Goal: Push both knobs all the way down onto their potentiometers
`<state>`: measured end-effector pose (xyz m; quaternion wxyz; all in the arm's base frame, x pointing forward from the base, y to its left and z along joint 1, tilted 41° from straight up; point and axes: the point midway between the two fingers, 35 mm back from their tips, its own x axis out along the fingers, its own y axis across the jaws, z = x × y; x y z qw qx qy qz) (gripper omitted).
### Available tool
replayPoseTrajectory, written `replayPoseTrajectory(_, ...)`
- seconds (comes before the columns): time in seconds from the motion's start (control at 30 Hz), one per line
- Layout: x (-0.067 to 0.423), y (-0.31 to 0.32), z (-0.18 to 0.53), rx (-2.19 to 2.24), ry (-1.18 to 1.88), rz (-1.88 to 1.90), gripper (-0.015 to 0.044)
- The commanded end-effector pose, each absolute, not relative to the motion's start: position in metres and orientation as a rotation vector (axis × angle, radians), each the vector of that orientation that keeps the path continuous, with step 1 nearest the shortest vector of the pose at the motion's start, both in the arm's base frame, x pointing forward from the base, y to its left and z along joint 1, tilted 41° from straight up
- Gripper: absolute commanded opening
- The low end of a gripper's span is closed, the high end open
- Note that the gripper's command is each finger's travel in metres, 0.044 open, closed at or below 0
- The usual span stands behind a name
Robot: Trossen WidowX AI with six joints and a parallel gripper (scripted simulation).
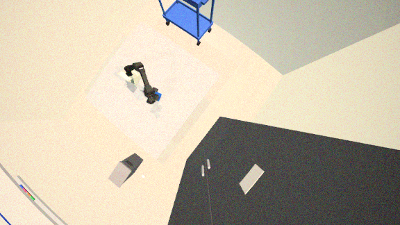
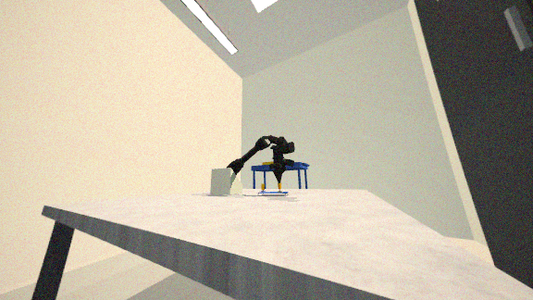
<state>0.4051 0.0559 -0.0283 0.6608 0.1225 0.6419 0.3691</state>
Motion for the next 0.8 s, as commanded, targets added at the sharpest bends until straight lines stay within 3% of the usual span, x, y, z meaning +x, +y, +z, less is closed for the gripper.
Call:
replayPoseTrajectory(0.0,0.4046,0.0630,-0.0328,0.268,1.455,0.846,0.0000)
replayPoseTrajectory(0.77,0.4041,0.0659,-0.0361,0.268,1.455,0.846,0.0000)
